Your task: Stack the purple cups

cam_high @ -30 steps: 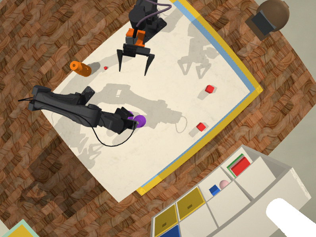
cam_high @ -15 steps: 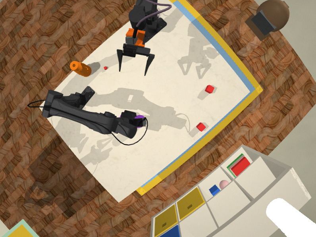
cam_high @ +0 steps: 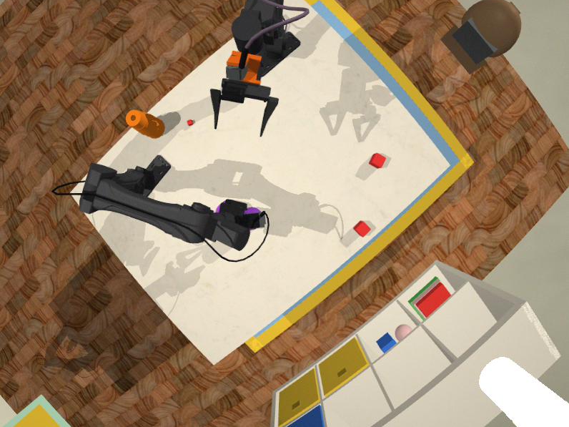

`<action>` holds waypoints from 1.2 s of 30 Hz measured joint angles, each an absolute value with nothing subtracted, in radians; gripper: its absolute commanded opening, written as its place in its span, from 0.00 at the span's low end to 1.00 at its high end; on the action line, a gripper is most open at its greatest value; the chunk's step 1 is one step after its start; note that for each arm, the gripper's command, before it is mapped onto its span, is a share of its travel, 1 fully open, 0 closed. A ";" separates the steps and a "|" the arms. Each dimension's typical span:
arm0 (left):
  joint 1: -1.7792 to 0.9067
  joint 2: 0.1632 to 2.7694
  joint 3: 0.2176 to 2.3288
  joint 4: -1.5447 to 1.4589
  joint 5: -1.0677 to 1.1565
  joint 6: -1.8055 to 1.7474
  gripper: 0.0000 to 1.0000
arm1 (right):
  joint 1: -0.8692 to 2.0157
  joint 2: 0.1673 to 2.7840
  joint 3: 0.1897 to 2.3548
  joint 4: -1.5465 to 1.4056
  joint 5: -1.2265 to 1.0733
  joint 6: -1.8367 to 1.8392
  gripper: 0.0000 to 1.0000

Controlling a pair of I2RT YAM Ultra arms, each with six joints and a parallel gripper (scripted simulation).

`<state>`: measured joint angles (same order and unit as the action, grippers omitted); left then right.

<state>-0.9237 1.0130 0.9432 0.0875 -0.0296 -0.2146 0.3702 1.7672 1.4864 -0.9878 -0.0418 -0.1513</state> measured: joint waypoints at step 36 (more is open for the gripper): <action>-0.924 1.013 0.943 0.088 -0.030 -0.215 1.00 | 0.370 1.818 1.457 -0.885 -0.042 -0.151 0.77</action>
